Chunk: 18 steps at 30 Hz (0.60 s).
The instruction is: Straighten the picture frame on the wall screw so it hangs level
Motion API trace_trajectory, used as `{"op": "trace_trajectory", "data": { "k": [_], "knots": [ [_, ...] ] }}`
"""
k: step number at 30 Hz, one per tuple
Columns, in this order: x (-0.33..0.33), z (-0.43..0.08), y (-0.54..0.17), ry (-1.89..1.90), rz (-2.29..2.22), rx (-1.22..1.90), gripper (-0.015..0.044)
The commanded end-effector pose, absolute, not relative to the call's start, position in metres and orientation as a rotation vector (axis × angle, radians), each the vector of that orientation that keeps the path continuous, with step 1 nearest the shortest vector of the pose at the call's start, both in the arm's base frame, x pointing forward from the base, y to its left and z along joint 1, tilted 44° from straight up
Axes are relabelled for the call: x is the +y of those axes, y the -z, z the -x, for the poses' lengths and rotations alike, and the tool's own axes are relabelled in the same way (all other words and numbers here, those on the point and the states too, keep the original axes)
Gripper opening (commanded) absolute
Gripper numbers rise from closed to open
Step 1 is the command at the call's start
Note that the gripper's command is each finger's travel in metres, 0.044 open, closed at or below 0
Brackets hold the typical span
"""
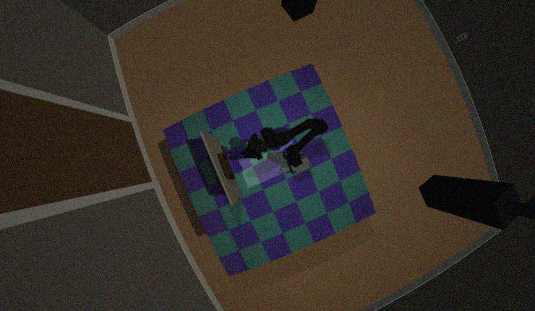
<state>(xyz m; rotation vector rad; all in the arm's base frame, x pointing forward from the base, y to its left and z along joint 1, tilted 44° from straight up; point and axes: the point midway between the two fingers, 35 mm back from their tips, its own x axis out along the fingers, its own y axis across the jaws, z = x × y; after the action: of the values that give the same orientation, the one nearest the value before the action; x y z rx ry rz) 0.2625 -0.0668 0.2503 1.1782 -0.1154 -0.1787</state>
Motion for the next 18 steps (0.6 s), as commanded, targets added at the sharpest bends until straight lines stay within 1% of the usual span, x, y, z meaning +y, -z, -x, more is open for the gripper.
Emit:
{"op": "trace_trajectory", "data": {
  "k": [1, 7, 10, 18],
  "knots": [
    [-0.059, -0.24, -0.262, 0.17, -1.222, -0.125, 0.026],
    [-0.046, -0.198, -0.265, 0.169, -1.291, -0.126, 0.026],
    [-0.048, -0.203, -0.267, 0.168, -1.275, -0.131, 0.026],
    [-0.045, -0.197, -0.265, 0.169, -1.293, -0.126, 0.026]
  ]
}}
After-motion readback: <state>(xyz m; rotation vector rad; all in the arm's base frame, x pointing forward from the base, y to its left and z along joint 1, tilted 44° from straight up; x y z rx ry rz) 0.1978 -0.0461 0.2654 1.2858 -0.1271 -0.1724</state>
